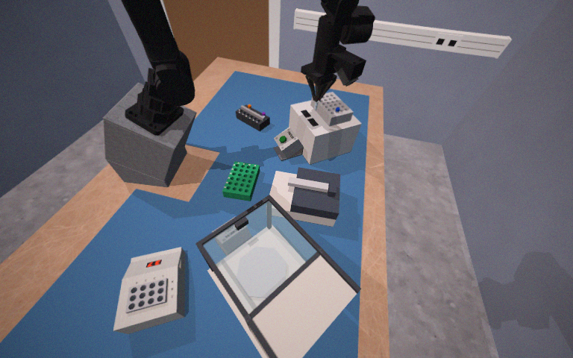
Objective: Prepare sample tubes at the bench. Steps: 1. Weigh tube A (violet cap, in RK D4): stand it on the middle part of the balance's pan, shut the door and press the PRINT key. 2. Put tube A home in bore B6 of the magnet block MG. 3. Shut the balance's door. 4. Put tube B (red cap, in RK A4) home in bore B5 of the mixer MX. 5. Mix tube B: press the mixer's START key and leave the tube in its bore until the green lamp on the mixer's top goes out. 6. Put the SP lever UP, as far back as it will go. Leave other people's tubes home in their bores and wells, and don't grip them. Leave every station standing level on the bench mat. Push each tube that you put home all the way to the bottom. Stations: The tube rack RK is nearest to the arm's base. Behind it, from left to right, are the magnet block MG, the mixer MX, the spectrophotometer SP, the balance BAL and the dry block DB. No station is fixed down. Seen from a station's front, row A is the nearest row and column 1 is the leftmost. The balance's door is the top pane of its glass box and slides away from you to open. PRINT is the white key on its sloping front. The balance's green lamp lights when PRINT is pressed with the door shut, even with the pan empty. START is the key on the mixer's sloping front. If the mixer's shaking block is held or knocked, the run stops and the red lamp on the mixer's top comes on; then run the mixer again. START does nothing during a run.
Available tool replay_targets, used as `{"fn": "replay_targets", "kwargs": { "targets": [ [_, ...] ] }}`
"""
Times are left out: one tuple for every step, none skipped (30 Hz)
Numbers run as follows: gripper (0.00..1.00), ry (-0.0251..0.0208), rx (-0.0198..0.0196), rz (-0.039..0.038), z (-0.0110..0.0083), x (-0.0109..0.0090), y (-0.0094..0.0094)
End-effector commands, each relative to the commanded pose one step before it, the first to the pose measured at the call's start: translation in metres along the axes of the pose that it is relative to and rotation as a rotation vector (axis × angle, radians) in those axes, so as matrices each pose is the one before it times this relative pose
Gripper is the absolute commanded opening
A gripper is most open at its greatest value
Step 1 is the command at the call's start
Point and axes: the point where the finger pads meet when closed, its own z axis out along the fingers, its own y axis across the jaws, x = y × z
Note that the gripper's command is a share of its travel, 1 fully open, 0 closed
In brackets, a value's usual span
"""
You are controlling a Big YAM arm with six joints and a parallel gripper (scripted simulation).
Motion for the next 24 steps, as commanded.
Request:
{"fn": "replay_targets", "kwargs": {
  "targets": [
    [0.09,-0.01118,-0.02654,0.14140,-0.01577,-0.01125,0.04856],
    [0.09,0.00037,-0.00005,0.02599,0.00020,0.00000,0.00833],
    [0.09,0.00015,-0.00008,-0.00002,0.00019,0.00022,0.00833],
    [0.09,0.00042,-0.00006,0.03330,0.00019,0.00021,0.00832],
    [0.09,0.00035,-0.00007,0.02535,0.00019,0.00049,0.00830],
    [0.09,0.00041,-0.00006,0.03330,0.00019,0.00070,0.00828],
    [0.09,0.00034,-0.00007,0.02462,0.00018,0.00097,0.00825],
    [0.09,0.00000,0.00000,0.00000,0.00000,0.00000,0.00000],
    [0.09,0.00000,0.00000,0.00000,0.00000,0.00000,0.00000],
    [0.09,0.00014,-0.00009,-0.00002,0.00015,0.00118,0.00826],
    [0.09,0.00012,-0.00012,-0.00002,-0.00014,0.00107,0.00751],
    [0.09,0.00000,-0.00001,0.00001,-0.00031,-0.00001,-0.00007],
    [0.09,0.00000,-0.00001,0.00001,-0.00033,-0.00003,-0.00024],
    [0.09,-0.00261,-0.03832,0.00987,-0.01865,-0.00495,0.00206],
    [0.09,-0.00205,0.00105,0.00377,0.00010,-0.00211,-0.00083],
    [0.09,-0.00071,0.00039,0.00130,-0.00013,-0.00077,-0.00066],
    [0.09,-0.00011,0.00008,0.00021,-0.00017,-0.00015,-0.00057],
    [0.09,0.00031,0.00006,0.00018,-0.00009,-0.00005,-0.00054],
    [0.09,0.00017,0.00412,-0.00080,0.00133,0.00034,-0.00232],
    [0.09,0.00161,0.02334,-0.00555,0.00885,0.00259,-0.00780],
    [0.09,0.00211,0.02845,-0.00682,0.01111,0.00323,-0.00849],
    [0.09,0.00160,0.01885,-0.00449,0.00667,0.00213,-0.00788],
    [0.09,-0.00030,-0.00357,0.00176,-0.00152,-0.00084,-0.00062],
    [0.09,-0.00036,-0.00584,0.00147,-0.00247,-0.00062,-0.00010]
  ]
}}
